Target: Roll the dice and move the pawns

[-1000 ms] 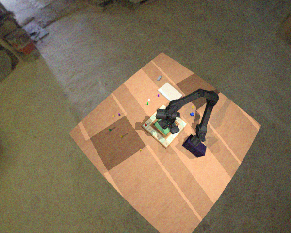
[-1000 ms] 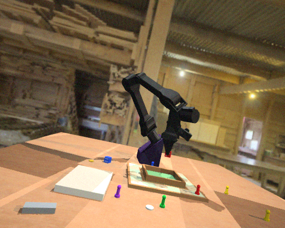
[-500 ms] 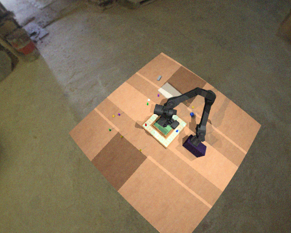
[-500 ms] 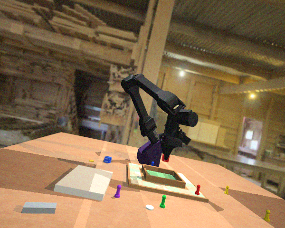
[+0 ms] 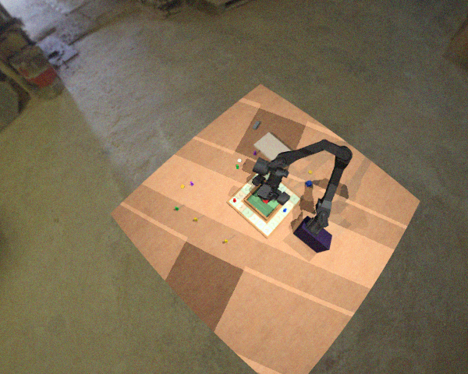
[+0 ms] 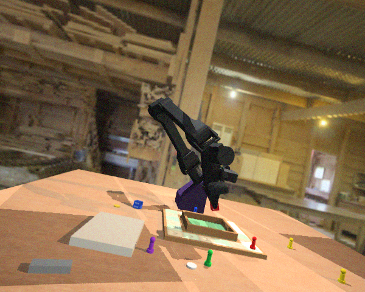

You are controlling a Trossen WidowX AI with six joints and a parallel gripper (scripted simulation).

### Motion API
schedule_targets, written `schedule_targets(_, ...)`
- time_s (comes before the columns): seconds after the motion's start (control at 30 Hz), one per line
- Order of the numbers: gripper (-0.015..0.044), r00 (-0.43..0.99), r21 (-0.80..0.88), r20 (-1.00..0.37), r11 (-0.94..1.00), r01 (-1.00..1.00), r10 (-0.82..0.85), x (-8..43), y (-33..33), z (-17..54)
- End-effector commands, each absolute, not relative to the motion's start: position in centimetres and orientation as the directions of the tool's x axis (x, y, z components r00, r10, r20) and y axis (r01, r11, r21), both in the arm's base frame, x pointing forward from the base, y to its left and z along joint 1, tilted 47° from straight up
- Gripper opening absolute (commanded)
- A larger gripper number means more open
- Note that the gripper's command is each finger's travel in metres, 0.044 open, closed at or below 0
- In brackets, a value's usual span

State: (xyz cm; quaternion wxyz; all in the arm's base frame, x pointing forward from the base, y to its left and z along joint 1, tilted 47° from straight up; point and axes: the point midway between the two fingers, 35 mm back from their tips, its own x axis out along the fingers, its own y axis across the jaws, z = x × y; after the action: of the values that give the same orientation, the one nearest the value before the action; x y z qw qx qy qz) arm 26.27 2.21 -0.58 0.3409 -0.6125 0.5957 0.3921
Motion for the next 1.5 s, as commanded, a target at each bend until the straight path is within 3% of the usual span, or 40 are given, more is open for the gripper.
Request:
schedule_targets(0.0, 0.0000, -0.034, 0.060, -0.936, -0.064, -0.996, -0.350, 26.0, 2.2, -0.8)
schedule_targets(0.43, 0.0000, 0.035, -0.039, -0.999, -0.123, -0.992, 0.030, 26.1, 2.1, -0.8)
schedule_targets(0.7, 0.0000, 0.039, -0.043, -0.999, -0.124, -0.991, 0.036, 27.2, 3.4, 4.4)
schedule_targets(1.43, 0.0000, 0.038, -0.041, -0.999, -0.129, -0.991, 0.029, 26.9, 3.2, 4.2)
schedule_targets(1.47, 0.0026, 0.038, -0.041, -0.999, -0.129, -0.991, 0.029, 26.9, 3.2, 4.2)
